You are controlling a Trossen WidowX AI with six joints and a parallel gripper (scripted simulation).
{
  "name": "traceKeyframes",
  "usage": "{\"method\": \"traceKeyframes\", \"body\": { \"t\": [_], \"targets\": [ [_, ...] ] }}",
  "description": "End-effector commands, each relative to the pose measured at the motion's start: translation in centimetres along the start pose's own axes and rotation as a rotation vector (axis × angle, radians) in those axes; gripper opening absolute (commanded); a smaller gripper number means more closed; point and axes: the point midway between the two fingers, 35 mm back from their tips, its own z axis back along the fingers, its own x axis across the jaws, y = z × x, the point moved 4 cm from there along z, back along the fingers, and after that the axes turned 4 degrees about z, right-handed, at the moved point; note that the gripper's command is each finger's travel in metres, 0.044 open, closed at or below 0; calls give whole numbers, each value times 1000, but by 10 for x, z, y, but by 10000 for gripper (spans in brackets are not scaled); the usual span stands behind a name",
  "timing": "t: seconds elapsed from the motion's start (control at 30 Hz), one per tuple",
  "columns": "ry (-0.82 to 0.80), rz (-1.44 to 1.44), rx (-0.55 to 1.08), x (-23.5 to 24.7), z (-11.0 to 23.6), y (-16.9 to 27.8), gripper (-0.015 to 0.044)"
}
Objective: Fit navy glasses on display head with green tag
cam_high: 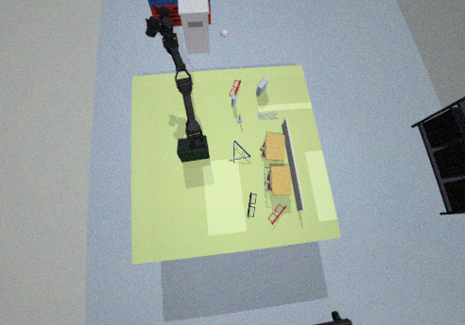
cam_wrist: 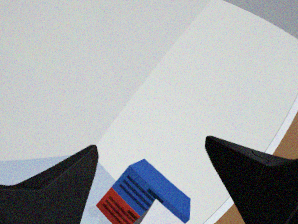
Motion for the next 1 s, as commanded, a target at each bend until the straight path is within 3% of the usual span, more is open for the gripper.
{"method": "traceKeyframes", "body": {
  "t": [0.0,0.23,0.33,0.53,0.77,0.97],
  "targets": [
    [0,0,0,0,0,0,426],
    [0,0,0,0,0,0,440],
    [-29,-18,47,6,3,19,361],
    [-122,-106,253,25,28,98,204],
    [-152,-170,446,25,65,162,200],
    [-170,-285,674,30,119,232,200]
  ]
}}
